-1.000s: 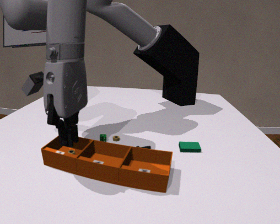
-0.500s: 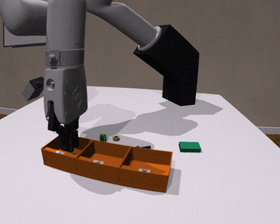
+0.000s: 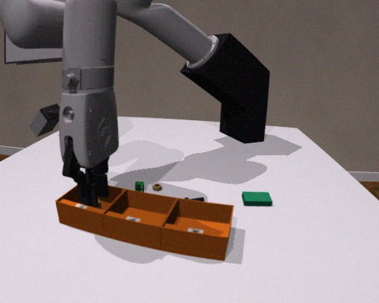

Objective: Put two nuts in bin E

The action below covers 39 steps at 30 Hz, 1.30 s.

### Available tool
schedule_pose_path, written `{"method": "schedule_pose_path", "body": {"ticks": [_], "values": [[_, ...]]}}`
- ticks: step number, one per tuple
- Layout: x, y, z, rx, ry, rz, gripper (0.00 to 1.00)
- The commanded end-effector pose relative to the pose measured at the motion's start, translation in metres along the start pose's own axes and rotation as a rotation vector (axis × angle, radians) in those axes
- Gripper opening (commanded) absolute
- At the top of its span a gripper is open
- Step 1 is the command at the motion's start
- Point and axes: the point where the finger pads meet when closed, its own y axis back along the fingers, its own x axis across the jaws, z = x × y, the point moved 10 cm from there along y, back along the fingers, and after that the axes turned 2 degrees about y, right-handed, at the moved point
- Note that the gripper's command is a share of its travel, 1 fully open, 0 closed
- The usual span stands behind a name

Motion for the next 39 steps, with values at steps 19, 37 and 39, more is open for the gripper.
{"method": "schedule_pose_path", "body": {"ticks": [19, 37, 39], "values": [[-0.001, 0.019, 0.000, -0.001, -0.001, -0.002, 0.30], [-0.001, 0.041, 0.000, -0.001, -0.001, -0.002, 1.00], [-0.001, 0.049, 0.000, -0.001, -0.001, -0.002, 1.00]]}}
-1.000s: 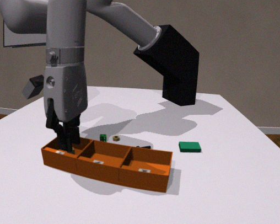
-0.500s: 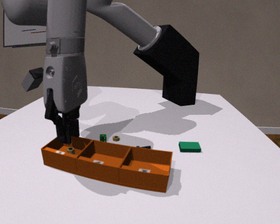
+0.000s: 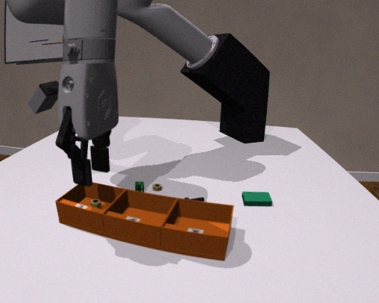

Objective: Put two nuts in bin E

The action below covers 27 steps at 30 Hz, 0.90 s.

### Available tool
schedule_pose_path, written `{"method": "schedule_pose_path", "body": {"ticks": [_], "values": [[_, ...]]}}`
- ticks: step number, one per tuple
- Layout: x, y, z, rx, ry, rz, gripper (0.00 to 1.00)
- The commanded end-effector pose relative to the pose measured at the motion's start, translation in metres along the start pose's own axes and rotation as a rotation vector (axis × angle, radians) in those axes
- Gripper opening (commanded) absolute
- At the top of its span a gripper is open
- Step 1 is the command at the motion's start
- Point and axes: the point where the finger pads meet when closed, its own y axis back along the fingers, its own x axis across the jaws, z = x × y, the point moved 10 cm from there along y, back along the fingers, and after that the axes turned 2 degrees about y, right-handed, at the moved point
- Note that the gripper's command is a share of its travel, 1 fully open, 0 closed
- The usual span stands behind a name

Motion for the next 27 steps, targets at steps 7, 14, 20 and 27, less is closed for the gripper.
{"method": "schedule_pose_path", "body": {"ticks": [7, 14, 20, 27], "values": [[-0.001, 0.030, 0.000, -0.001, -0.002, -0.004, 1.00], [-0.001, 0.058, 0.000, -0.002, -0.002, -0.004, 1.00], [-0.001, 0.082, 0.000, -0.002, -0.002, -0.004, 1.00], [-0.001, 0.102, 0.000, -0.002, -0.002, -0.004, 1.00]]}}
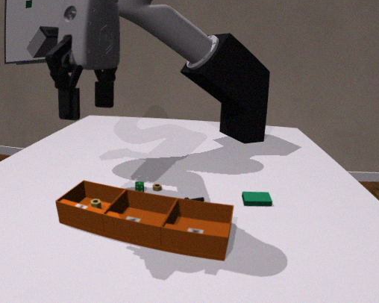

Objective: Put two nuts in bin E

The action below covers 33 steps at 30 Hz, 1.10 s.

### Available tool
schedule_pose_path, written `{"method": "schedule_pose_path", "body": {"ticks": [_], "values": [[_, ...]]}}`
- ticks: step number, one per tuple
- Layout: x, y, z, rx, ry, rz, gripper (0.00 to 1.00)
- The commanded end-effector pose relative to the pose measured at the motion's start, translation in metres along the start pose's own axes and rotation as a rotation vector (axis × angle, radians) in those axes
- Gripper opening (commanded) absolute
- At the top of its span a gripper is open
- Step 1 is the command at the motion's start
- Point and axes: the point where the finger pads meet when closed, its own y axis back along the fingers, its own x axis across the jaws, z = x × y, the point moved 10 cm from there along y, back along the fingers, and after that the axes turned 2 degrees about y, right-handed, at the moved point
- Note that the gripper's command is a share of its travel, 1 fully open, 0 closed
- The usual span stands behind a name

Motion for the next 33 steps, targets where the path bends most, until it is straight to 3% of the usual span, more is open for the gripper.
{"method": "schedule_pose_path", "body": {"ticks": [1, 9, 33], "values": [[-0.001, 0.017, 0.000, -0.001, -0.002, -0.003, 1.00], [-0.001, 0.047, 0.000, -0.001, -0.002, -0.003, 1.00], [-0.001, 0.047, 0.000, -0.001, -0.002, -0.003, 1.00]]}}
